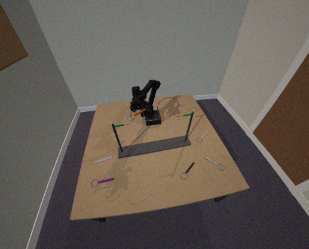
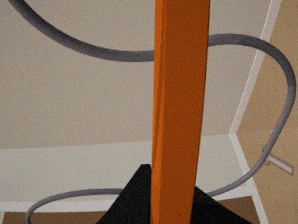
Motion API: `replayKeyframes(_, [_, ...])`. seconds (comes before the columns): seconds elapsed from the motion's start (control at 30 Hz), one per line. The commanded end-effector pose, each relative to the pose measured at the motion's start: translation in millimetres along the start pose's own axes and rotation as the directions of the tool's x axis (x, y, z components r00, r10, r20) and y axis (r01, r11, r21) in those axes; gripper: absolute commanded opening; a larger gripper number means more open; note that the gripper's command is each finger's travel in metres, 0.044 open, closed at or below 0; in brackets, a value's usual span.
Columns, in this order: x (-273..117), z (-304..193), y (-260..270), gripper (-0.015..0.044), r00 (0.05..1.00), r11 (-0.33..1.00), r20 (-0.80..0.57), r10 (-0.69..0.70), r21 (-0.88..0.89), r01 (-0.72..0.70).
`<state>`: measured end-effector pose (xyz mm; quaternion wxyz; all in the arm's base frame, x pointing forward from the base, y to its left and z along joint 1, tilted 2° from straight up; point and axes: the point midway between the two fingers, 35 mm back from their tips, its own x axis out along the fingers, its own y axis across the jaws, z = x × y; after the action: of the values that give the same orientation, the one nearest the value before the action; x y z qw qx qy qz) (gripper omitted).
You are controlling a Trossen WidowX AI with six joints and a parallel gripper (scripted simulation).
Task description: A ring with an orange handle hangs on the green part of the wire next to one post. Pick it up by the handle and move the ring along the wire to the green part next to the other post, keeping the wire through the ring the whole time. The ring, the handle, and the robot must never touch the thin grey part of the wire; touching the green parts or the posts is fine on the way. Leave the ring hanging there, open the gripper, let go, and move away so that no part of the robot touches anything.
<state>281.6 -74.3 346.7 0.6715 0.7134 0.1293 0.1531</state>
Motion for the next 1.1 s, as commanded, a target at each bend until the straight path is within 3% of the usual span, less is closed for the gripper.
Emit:
replayKeyframes(0.0, [0.0, -1.1, 2.0, -0.015, 1.0, 0.999, -0.005, -0.01, -0.042, 0.01])
replayKeyframes(1.07, [-13.0, 3.7, -21.1, -0.015, 0.98, 0.922, -0.051, -0.19, -0.353, 0.161])
